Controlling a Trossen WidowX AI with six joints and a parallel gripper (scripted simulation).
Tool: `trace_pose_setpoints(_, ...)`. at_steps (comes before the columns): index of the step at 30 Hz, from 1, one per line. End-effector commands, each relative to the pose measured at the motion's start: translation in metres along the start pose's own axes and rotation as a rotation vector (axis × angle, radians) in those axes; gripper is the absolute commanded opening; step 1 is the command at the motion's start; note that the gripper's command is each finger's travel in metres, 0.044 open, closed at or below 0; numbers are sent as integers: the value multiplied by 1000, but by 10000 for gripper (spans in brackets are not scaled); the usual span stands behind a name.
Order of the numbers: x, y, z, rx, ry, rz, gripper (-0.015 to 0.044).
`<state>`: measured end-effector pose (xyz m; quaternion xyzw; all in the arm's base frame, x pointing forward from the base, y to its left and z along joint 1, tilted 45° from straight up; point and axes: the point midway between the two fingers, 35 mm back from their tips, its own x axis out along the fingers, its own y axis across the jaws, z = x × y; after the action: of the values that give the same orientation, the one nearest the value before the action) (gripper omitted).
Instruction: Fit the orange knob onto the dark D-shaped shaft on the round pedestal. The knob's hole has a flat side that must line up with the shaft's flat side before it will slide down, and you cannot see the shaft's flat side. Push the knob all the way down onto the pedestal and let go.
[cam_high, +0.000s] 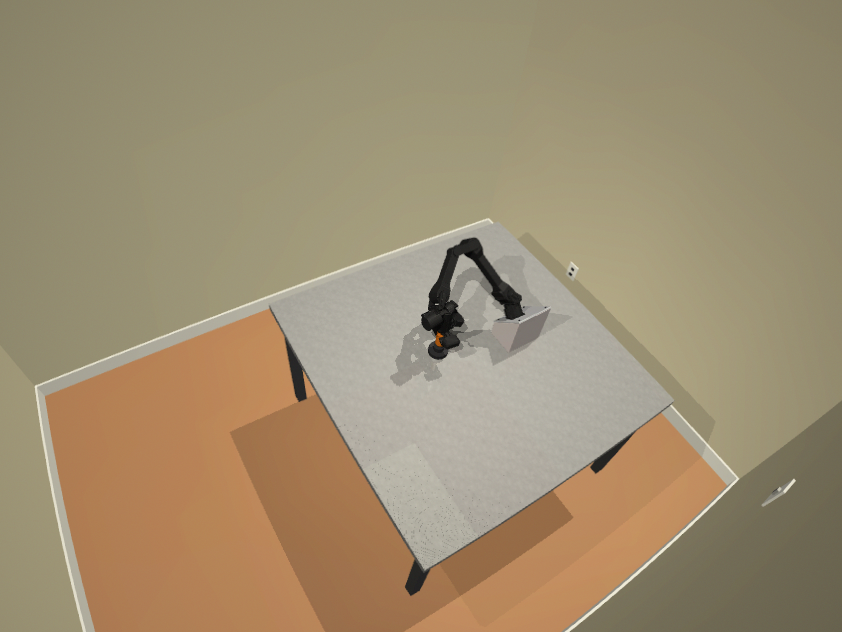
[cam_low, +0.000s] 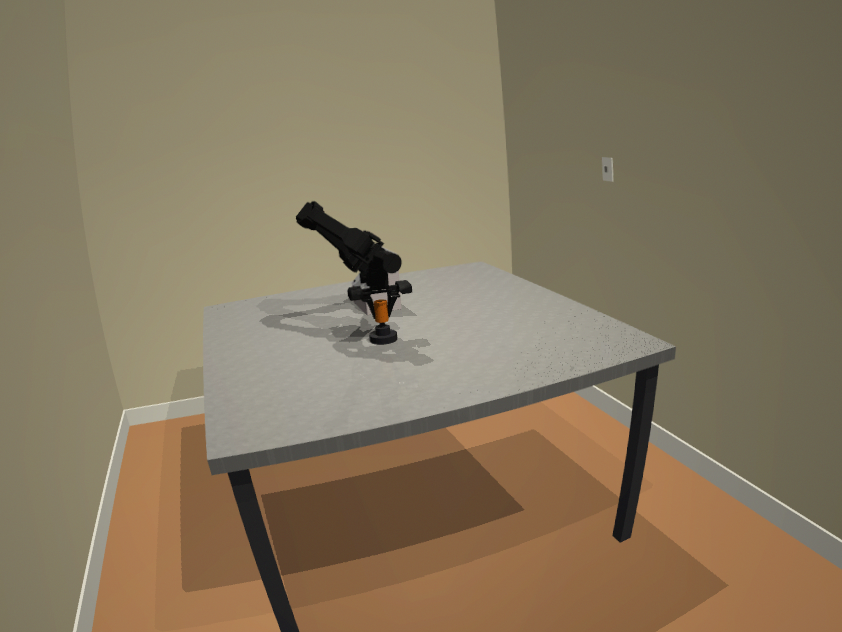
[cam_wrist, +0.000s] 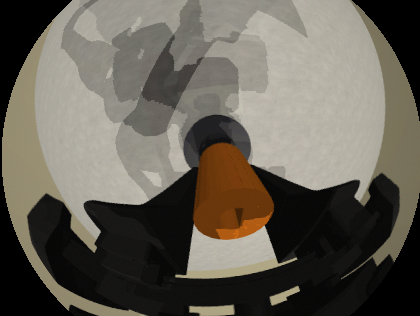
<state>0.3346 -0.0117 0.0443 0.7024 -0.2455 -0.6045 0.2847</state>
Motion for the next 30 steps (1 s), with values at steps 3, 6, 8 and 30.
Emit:
trace_pose_setpoints(3, -4, 0, -1, 91, 6, -2, 0)
trace_pose_setpoints(6, -4, 0, -2, 248, 5, -3, 0)
trace_pose_setpoints(8, -4, 1, -3, 386, 5, -3, 0)
trace_pose_setpoints(30, -2, 1, -1, 1868, 2, -7, 0)
